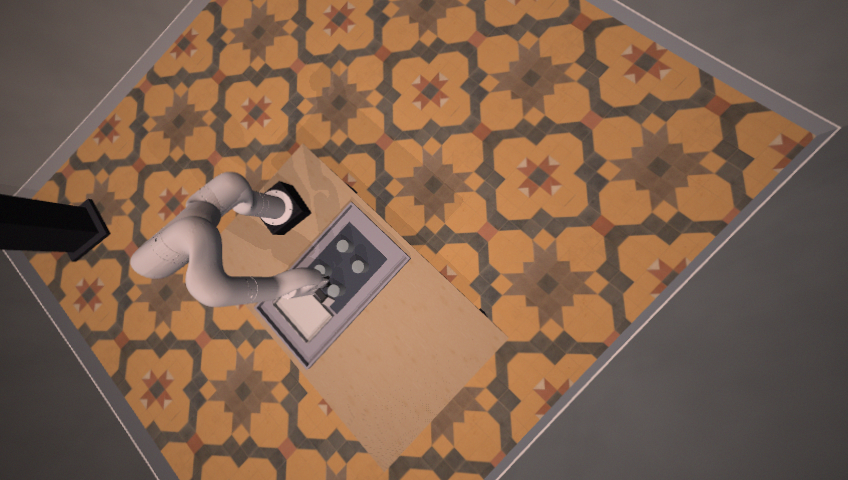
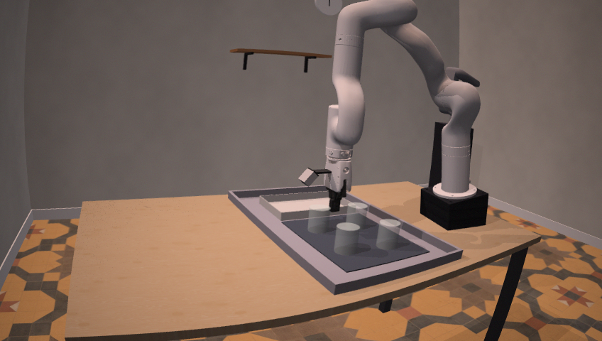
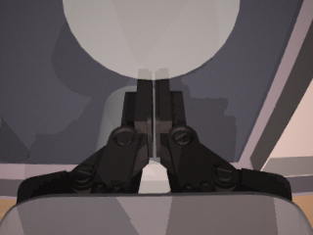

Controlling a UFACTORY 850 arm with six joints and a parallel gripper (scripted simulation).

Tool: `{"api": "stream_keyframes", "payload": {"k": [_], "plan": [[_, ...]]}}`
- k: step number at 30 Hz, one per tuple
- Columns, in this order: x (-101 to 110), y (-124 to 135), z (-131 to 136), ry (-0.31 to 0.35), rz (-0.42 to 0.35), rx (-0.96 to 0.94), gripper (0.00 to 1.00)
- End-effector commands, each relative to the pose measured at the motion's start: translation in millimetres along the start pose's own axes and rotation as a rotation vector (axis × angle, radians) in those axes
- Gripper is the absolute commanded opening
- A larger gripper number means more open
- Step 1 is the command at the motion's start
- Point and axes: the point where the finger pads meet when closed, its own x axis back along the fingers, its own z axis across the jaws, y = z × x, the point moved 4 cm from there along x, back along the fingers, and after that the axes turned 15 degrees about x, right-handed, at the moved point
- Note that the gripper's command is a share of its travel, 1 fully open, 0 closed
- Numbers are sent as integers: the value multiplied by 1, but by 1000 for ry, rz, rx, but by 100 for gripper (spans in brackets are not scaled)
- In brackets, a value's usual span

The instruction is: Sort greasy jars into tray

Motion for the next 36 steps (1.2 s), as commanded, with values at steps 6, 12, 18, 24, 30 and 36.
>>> {"api": "stream_keyframes", "payload": {"k": [6, 12, 18, 24, 30, 36], "plan": [[0, -1, 1, 1, 1, 0, 0], [1, -2, 1, 1, 1, 0, 0], [1, -3, 1, 1, 1, 0, 0], [1, -4, 1, 1, 1, 0, 0], [1, -4, 1, 1, 1, 0, 0], [1, -5, 1, 1, 1, 0, 0]]}}
